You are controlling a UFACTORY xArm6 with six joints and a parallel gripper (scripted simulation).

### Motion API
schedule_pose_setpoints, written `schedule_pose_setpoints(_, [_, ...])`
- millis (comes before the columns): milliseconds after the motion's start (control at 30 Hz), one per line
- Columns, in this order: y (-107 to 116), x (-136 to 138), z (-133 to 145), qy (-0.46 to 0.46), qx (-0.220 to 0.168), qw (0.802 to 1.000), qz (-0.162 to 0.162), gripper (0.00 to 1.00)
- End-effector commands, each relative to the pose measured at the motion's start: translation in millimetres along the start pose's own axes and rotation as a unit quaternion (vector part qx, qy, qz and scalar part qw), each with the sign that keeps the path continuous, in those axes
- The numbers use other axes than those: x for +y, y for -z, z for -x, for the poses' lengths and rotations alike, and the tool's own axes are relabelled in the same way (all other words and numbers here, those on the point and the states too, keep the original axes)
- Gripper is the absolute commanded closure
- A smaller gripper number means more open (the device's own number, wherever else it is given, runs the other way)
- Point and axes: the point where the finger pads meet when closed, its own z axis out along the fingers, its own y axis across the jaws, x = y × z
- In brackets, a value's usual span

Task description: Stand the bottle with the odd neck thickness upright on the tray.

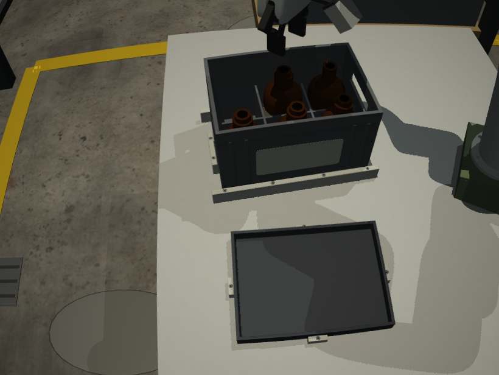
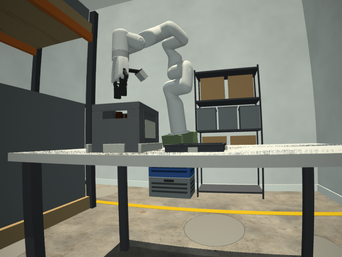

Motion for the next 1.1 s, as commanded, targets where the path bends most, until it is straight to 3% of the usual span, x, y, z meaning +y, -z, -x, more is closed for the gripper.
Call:
schedule_pose_setpoints(0, [0.1, 0.4, 1.2, -0.001, -0.002, 1.000, 0.000, 0.35])
schedule_pose_setpoints(1067, [-32.2, -0.1, 2.9, -0.002, -0.002, 1.000, -0.001, 0.35])
